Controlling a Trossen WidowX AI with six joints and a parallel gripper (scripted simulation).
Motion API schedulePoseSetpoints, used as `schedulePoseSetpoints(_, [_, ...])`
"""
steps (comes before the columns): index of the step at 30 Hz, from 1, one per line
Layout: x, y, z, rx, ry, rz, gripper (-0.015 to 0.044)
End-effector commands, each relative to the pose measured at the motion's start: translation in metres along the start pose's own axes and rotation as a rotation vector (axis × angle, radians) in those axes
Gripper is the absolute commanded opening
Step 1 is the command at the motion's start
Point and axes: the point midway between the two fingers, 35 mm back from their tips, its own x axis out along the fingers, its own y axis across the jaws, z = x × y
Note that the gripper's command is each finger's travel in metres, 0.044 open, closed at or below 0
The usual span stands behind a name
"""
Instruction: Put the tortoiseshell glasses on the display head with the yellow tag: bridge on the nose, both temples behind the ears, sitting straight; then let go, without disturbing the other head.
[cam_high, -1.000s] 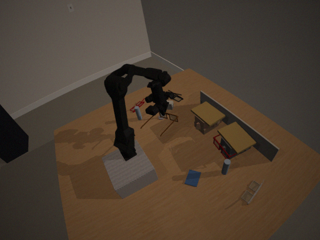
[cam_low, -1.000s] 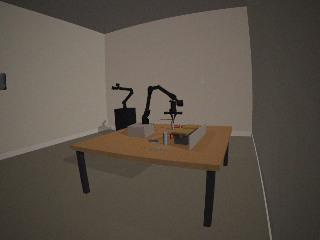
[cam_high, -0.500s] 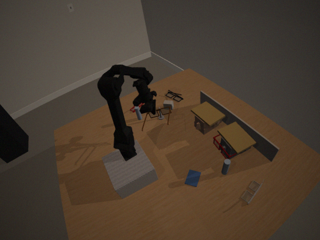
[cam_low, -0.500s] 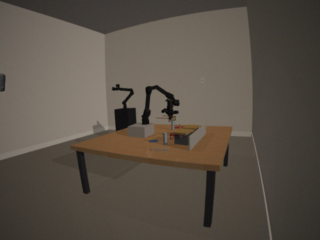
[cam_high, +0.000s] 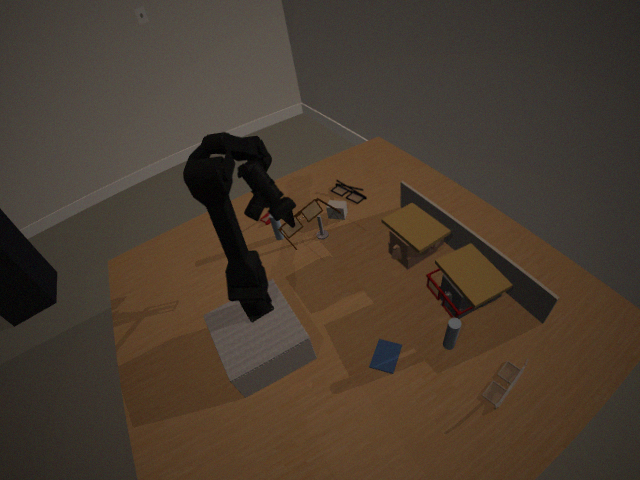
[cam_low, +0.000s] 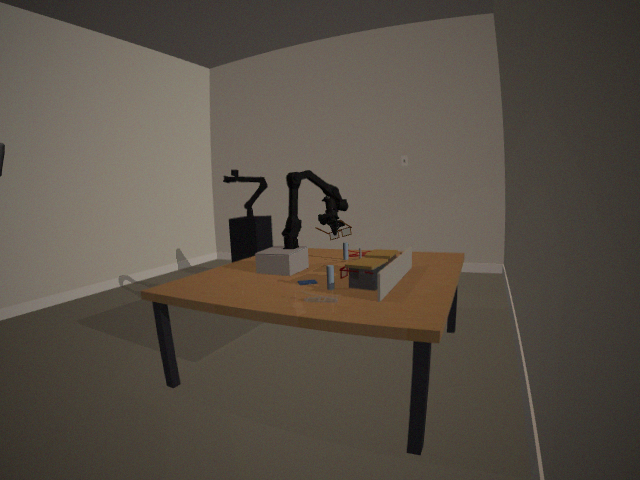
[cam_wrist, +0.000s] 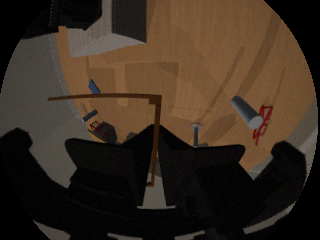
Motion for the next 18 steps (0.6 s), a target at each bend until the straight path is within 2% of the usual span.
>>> schedulePoseSetpoints(1, [-0.009, 0.001, 0.01, -0.173, 0.061, 0.026, 0.0])
schedulePoseSetpoints(18, [-0.043, 0.002, 0.045, -0.797, 0.292, 0.139, 0.0])
